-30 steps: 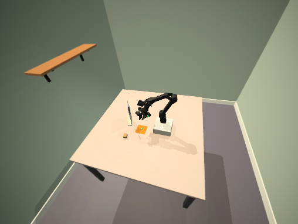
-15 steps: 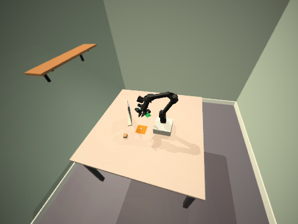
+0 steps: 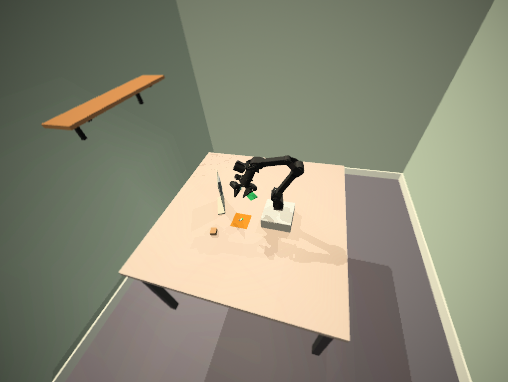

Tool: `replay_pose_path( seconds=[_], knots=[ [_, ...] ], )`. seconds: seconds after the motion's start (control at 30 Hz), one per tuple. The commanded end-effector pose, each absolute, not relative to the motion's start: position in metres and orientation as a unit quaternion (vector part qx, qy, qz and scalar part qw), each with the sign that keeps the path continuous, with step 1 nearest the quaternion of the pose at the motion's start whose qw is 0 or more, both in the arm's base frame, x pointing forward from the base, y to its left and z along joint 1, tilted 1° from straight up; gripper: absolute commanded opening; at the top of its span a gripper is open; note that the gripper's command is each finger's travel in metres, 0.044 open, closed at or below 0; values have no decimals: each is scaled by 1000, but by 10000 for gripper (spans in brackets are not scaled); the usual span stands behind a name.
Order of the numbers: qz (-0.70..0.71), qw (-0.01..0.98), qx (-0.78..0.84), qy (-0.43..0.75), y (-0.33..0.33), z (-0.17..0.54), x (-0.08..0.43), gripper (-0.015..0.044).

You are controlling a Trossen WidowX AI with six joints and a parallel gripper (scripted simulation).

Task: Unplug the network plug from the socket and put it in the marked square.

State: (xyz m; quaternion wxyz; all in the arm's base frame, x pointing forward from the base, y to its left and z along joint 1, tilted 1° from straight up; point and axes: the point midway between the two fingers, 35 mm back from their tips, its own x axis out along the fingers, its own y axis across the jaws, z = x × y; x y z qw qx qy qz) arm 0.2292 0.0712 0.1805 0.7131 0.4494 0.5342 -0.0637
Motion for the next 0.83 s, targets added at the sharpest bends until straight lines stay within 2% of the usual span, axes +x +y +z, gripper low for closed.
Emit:
replay_pose_path(
  seconds=[0.0, 0.03, 0.8],
  knots=[
    [-63, 714, 450, 532, 71, 182, 230, 419],
    [-63, 714, 450, 532, 71, 182, 230, 440],
    [-63, 714, 450, 532, 71, 182, 230, 440]
  ],
)
